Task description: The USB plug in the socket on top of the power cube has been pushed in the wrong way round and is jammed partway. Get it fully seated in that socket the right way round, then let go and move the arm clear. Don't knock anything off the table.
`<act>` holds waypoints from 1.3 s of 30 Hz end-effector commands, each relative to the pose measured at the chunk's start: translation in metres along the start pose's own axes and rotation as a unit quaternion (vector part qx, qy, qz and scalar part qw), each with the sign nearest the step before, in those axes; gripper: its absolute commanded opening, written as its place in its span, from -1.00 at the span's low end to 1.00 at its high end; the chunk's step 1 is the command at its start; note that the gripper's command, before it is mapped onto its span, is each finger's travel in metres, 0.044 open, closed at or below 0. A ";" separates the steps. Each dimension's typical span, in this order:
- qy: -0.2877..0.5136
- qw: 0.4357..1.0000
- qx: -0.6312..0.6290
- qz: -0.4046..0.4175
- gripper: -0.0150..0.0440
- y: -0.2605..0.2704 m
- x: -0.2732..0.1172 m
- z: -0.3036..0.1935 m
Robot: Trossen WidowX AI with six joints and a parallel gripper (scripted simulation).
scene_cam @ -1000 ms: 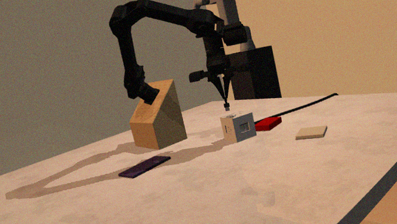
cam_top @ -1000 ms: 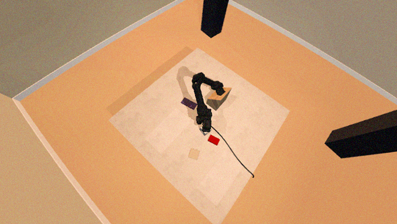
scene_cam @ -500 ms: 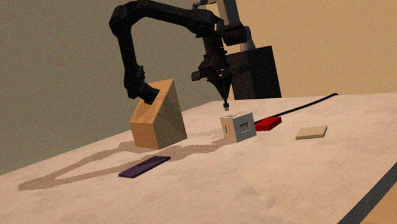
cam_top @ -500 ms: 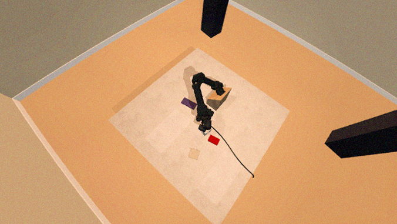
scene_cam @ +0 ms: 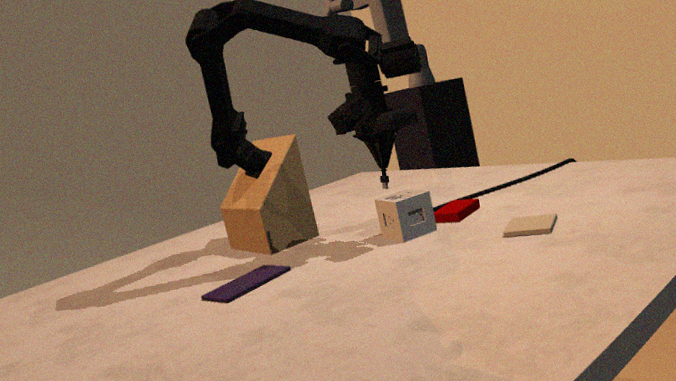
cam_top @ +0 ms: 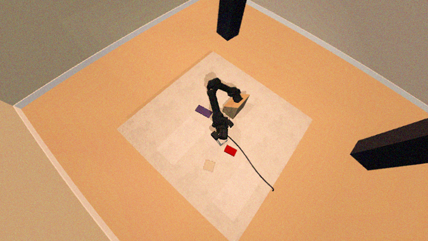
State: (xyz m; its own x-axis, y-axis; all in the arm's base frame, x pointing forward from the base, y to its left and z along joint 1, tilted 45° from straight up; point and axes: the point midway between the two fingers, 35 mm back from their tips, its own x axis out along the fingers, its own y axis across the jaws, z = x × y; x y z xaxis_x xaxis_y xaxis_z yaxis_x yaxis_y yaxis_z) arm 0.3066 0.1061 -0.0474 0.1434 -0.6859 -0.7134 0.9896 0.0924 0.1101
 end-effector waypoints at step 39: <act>0.008 0.999 0.049 0.000 -0.49 0.000 0.003 -0.001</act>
State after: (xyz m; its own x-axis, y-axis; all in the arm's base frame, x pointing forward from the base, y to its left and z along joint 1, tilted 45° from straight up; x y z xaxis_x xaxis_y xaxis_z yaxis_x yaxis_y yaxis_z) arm 0.3068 0.1048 -0.0503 0.1441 -0.6797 -0.7192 0.9837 0.0195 0.1787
